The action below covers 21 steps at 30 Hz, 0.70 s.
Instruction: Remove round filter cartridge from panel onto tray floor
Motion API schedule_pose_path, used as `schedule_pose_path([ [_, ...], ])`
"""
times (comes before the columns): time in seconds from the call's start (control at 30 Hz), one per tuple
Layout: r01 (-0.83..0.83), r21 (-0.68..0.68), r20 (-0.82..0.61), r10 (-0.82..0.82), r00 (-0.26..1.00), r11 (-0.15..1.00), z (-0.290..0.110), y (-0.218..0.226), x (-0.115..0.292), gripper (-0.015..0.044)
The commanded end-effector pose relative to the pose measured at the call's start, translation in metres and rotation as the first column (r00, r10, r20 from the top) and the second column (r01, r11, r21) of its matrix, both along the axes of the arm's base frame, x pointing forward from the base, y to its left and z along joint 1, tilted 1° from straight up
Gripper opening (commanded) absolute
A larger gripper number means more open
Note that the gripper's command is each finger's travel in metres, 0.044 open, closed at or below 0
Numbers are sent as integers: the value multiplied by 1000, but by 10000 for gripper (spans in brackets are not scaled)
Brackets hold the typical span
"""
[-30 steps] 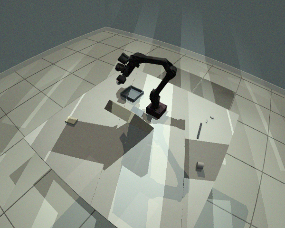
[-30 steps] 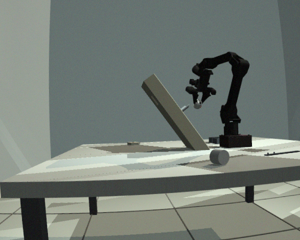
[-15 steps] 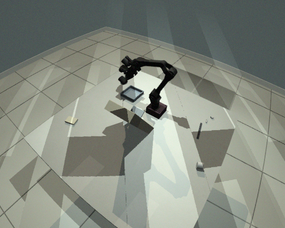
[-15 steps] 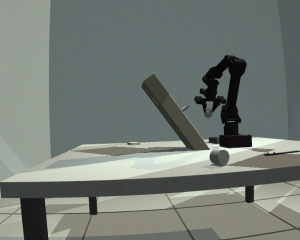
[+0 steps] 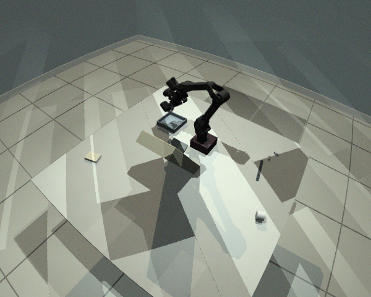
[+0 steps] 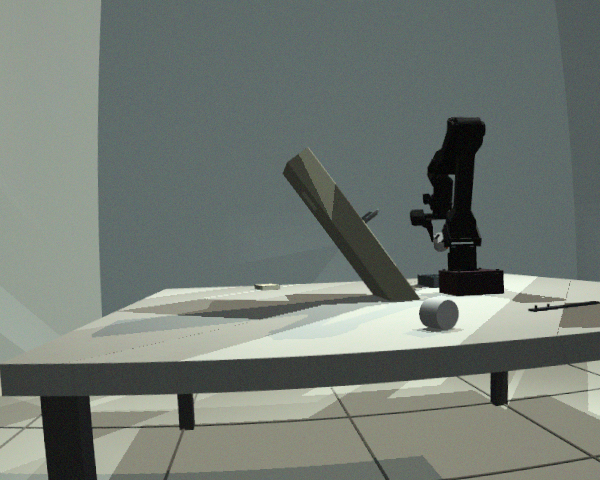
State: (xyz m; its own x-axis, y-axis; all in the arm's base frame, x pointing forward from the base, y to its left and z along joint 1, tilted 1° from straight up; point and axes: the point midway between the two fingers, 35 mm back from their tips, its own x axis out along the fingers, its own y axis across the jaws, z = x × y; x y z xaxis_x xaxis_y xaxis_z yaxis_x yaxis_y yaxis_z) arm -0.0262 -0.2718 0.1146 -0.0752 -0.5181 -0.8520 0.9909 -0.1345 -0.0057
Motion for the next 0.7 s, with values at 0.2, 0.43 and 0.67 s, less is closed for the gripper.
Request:
schedule_pose_path([
  [0.2, 67, 0, -2, -67, 998, 998, -23, 4, -18, 0],
  [0.43, 67, 0, -2, -67, 998, 998, -59, 1, -19, 0],
  [0.67, 67, 1, -2, -67, 998, 998, -90, 5, -19, 0],
])
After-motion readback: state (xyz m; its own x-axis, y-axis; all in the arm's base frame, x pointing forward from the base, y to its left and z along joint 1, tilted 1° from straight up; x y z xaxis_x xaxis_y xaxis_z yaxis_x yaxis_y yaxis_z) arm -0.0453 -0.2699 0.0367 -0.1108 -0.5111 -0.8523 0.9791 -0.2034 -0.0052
